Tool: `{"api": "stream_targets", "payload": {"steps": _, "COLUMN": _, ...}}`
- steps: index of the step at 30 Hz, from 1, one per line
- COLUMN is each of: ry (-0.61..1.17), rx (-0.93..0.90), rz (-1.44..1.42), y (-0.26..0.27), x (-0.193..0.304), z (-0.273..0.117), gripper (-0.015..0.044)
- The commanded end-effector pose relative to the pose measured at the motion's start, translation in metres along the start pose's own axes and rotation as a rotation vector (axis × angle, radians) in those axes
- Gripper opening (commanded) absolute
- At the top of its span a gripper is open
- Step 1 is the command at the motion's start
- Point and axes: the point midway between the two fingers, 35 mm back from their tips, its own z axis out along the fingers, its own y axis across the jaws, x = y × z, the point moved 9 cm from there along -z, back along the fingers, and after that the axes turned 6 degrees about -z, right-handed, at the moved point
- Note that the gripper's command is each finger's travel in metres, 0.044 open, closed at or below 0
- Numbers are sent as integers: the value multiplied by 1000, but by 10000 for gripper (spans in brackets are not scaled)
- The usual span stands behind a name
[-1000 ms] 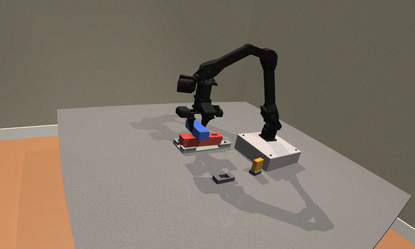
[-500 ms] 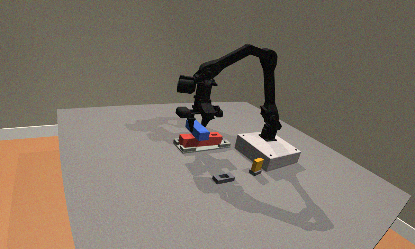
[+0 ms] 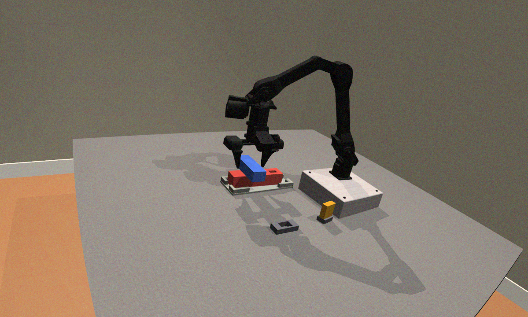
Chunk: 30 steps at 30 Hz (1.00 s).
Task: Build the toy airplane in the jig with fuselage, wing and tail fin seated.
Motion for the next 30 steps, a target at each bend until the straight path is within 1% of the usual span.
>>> {"api": "stream_targets", "payload": {"steps": 1, "ry": 0, "rx": 0, "rz": 0, "y": 0, "x": 0, "z": 0, "gripper": 440}}
{"api": "stream_targets", "payload": {"steps": 4, "ry": 0, "rx": 0, "rz": 0, "y": 0, "x": 0, "z": -2, "gripper": 440}}
{"api": "stream_targets", "payload": {"steps": 5, "ry": 0, "rx": 0, "rz": 0, "y": -1, "x": 1, "z": -9, "gripper": 440}}
{"api": "stream_targets", "payload": {"steps": 9, "ry": -3, "rx": 0, "rz": -1, "y": -2, "x": 2, "z": -65, "gripper": 440}}
{"api": "stream_targets", "payload": {"steps": 11, "ry": -3, "rx": 0, "rz": -1, "y": -1, "x": 1, "z": -83, "gripper": 440}}
{"api": "stream_targets", "payload": {"steps": 20, "ry": -3, "rx": 0, "rz": 14, "y": -4, "x": 3, "z": -86, "gripper": 440}}
{"api": "stream_targets", "payload": {"steps": 22, "ry": -3, "rx": 0, "rz": 140, "y": -4, "x": 3, "z": -86, "gripper": 440}}
{"api": "stream_targets", "payload": {"steps": 30, "ry": -3, "rx": -1, "rz": 917, "y": -4, "x": 3, "z": -87, "gripper": 440}}
